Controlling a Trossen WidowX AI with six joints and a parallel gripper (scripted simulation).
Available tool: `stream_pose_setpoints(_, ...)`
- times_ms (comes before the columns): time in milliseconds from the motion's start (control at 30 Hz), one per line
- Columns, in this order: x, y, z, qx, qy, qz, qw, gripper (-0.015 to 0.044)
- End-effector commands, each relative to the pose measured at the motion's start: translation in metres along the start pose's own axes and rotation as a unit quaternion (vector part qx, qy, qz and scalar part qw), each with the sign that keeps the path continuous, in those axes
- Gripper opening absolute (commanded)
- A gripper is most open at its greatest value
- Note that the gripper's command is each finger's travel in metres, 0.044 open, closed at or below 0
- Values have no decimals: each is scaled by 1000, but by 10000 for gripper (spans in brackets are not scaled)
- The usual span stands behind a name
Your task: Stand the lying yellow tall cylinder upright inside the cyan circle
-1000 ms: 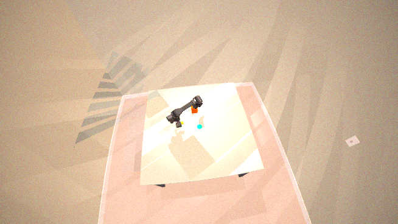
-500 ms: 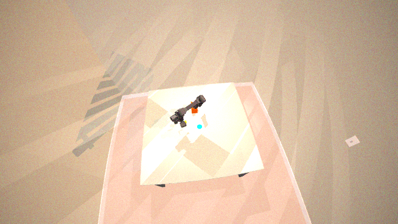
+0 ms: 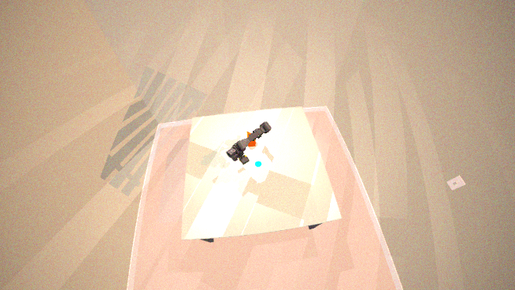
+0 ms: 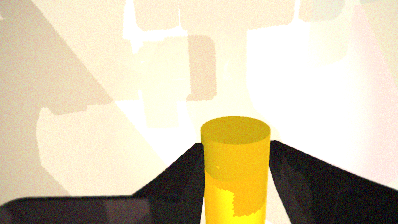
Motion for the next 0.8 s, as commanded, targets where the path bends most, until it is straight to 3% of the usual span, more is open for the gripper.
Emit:
stream_pose_setpoints(0, -1, -10, 5, 21, 1, 5, 1000, 105)
stream_pose_setpoints(767, 4, -74, 36, 177, 3, 7, 984, 105)
Point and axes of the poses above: the point midway between the two fingers, 35 mm back from their tips, its own x axis back along the fingers, its own z axis across the jaws, y = z × x, the point moved 10 cm from there along x, back along the fingers, and after that the axes turned 2 degrees about -x, right-handed, at the moved point
